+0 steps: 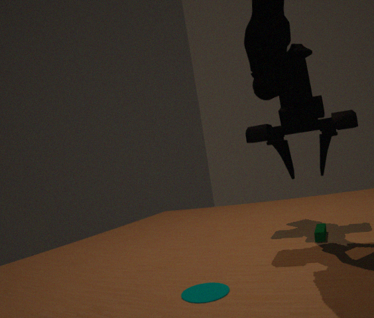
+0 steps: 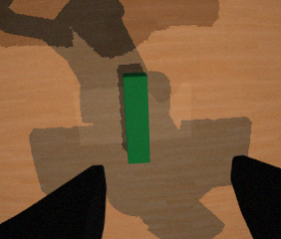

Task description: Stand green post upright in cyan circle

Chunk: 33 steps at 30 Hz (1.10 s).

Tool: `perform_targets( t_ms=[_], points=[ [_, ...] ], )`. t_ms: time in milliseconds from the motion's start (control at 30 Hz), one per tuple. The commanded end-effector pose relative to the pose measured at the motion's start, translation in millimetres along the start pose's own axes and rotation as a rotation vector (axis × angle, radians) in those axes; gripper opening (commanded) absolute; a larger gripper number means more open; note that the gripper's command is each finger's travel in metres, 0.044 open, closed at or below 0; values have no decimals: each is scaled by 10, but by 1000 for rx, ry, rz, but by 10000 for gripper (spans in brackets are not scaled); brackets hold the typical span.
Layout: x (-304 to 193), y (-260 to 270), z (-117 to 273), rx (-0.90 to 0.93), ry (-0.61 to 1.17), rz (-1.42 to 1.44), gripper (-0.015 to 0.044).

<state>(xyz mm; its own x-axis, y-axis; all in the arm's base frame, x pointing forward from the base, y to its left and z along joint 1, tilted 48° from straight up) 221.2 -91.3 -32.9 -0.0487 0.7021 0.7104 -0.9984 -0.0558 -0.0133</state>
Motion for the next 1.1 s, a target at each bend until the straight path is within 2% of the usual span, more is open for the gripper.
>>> perform_targets(
  t_ms=[0, 133, 267, 533, 700, 1067],
  points=[
    [26, 11, -454, 19, -21, -8, 233],
    [79, 70, -940, 19, -29, -6, 233],
    [93, 89, -1018, 20, -32, -5, 233],
    [93, 89, -1018, 20, -32, -5, 23],
    [90, 84, -1000, 20, -31, -5, 23],
    [44, 27, -695, 19, -23, -7, 23]
  ],
)
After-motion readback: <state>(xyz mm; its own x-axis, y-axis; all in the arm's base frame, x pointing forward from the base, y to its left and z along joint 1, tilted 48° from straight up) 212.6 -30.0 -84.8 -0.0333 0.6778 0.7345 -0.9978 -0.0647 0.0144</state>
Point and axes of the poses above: the point midway between the two fingers, 35 mm back from their tips, its own z axis back along the fingers, its own y axis across the jaws, x = y × z, the point moved 3 cm from there along z, back along the fingers, and after that the axes turned 2 degrees about z, right-handed, at the moved point
